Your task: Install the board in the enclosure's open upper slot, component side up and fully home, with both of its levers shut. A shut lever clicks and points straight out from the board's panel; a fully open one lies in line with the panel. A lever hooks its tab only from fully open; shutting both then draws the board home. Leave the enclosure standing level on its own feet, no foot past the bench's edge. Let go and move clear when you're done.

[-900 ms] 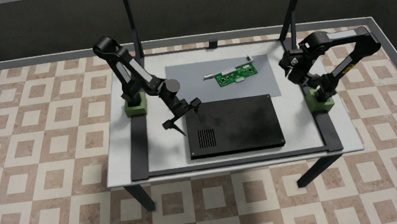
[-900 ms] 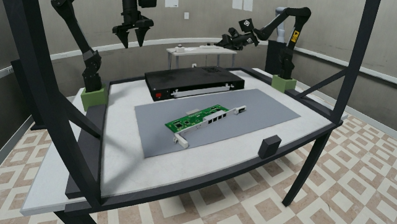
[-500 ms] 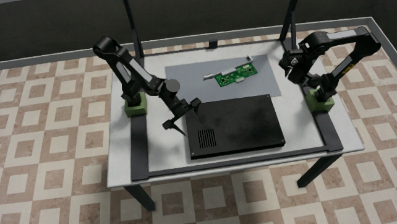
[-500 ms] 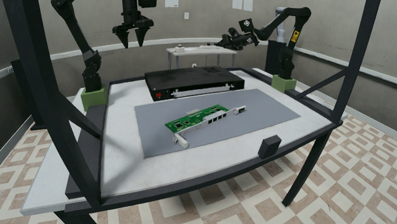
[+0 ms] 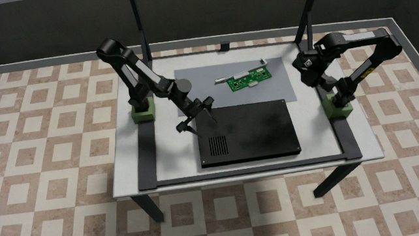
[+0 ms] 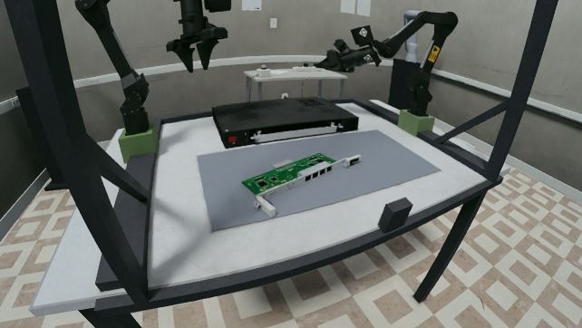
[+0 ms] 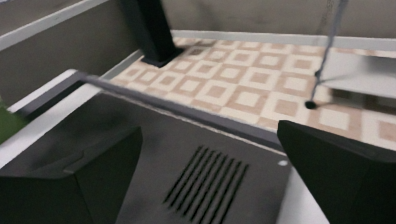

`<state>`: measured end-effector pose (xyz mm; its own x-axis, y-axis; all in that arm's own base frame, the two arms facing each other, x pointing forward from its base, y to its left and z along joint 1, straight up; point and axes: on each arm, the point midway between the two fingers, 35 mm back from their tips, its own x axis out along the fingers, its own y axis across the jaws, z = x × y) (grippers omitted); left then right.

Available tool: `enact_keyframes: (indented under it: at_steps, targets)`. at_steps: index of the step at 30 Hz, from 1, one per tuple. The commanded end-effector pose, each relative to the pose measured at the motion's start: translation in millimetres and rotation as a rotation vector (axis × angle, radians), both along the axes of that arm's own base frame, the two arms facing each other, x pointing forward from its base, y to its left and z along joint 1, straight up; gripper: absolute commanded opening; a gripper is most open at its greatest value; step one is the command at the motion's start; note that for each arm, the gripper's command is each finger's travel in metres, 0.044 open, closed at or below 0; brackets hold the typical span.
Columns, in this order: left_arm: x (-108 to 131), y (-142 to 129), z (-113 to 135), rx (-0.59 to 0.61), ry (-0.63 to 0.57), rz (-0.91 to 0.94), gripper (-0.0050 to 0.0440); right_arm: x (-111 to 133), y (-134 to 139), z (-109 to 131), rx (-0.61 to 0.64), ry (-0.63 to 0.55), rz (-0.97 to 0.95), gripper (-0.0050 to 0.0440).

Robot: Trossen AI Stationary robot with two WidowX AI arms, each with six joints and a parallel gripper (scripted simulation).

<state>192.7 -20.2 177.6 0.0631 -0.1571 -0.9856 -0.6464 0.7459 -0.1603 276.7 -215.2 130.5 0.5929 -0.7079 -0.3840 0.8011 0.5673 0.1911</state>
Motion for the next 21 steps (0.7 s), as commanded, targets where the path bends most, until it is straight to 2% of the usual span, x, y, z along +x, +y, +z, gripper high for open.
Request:
enact_keyframes:
  at_steps: [1, 5, 7, 11, 14, 16, 21]
  targets:
    - [9.2, -32.1, -4.1, -0.093, -0.022, -0.032, 0.0223, 31.4, 40.9, 27.0, -0.035, -0.007, 0.193, 0.0400]
    - [15.3, -60.8, -11.8, -0.149, -0.022, -0.066, 0.0223, 50.2, 88.2, 36.9, -0.054, 0.022, 0.391, 0.0400]
    - [15.3, -60.8, -11.8, -0.149, -0.022, -0.066, 0.0223, 50.2, 88.2, 36.9, -0.054, 0.022, 0.391, 0.0400]
    - [24.3, -86.5, -26.6, -0.133, -0.024, -0.104, 0.0223, 61.3, 145.3, 48.4, -0.083, 0.050, 0.618, 0.0400]
    - [32.5, -101.2, -38.2, -0.096, -0.036, -0.127, 0.0223, 62.5, 181.0, 55.5, -0.104, 0.063, 0.759, 0.0400]
    - [44.6, -114.4, -41.2, -0.069, -0.071, -0.145, 0.0223, 60.8, 205.2, 60.4, -0.119, 0.070, 0.854, 0.0400]
    - [71.3, -152.1, -67.6, 0.017, -0.133, -0.195, 0.0223, 49.6, 258.4, 71.3, -0.158, 0.081, 1.071, 0.0400]
